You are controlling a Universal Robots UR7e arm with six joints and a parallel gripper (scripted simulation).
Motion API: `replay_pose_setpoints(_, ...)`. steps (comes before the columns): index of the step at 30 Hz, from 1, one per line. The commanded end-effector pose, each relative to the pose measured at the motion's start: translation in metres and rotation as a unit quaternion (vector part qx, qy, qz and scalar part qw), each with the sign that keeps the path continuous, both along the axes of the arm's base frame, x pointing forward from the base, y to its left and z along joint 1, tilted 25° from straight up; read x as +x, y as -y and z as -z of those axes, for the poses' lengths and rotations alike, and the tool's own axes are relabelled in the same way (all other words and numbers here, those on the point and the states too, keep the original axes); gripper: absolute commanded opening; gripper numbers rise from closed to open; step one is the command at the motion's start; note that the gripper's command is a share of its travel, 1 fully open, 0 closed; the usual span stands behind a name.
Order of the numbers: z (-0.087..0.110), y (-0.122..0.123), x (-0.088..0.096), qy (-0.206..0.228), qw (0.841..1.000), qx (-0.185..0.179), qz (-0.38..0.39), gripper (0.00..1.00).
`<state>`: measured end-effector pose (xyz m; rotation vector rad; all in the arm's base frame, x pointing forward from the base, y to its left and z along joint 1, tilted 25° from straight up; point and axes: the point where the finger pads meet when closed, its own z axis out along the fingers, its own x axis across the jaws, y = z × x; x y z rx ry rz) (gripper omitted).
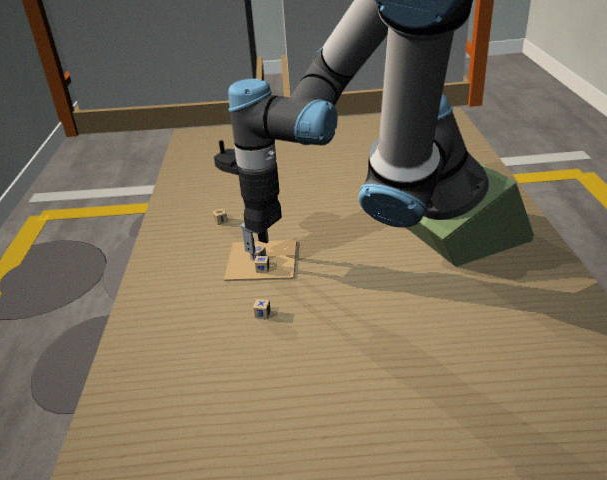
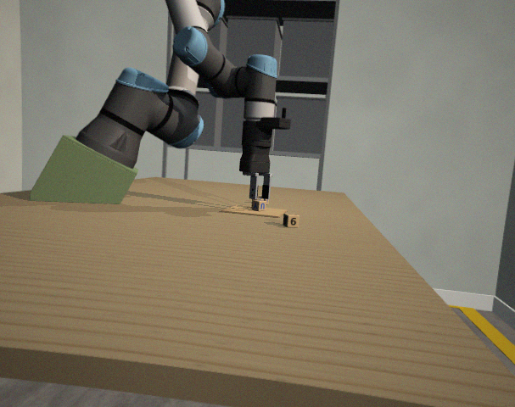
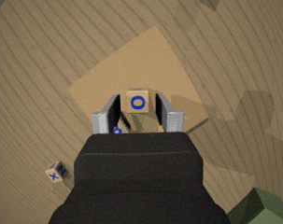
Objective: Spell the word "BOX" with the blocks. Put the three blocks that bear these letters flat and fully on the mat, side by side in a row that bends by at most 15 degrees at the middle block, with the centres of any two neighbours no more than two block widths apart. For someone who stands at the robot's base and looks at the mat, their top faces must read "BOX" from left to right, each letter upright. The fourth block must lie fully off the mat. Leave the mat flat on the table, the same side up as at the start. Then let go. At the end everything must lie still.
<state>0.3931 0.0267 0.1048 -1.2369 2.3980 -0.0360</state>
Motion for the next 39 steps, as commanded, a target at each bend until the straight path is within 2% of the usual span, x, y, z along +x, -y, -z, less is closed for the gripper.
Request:
replay_pose_setpoints(1, 0.003, -0.001, 0.002, 0.0, 1.0, 0.0, 0.0, 0.79)
replay_pose_setpoints(16, 0.025, -0.005, 0.011, 0.0, 1.0, 0.0, 0.0, 0.79)
replay_pose_setpoints(39, 0.026, -0.005, 0.011, 0.0, 1.0, 0.0, 0.0, 0.79)
